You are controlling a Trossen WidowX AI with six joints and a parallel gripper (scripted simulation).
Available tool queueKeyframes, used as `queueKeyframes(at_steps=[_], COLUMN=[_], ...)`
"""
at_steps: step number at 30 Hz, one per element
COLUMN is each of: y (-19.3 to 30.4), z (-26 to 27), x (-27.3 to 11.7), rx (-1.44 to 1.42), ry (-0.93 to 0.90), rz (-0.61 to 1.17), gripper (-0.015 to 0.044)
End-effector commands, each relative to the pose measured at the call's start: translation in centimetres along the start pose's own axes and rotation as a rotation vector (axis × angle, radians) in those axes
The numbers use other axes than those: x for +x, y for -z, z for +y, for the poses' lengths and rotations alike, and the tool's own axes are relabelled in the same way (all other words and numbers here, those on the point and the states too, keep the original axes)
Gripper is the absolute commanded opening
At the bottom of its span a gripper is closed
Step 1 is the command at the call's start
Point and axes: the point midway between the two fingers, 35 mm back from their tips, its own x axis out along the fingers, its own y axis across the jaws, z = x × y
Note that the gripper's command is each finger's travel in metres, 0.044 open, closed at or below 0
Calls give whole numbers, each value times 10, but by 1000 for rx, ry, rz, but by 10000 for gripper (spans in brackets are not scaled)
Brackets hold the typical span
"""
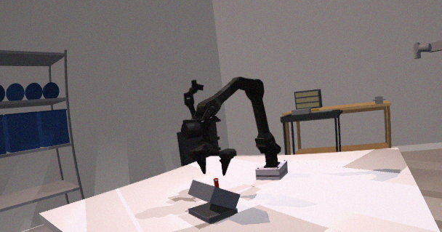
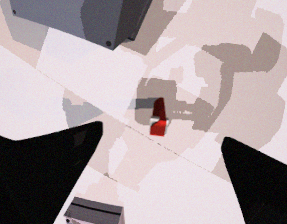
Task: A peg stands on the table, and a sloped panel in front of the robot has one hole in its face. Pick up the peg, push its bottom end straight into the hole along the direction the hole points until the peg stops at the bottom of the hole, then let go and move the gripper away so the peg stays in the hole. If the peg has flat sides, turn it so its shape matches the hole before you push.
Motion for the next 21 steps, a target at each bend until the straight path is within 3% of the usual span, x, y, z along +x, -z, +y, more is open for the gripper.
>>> queueKeyframes(at_steps=[1,21], y=[0,1], z=[1,2], x=[7,40], rx=[-4,-4], ry=[-7,-8], rz=[3,4], gripper=[440,440])
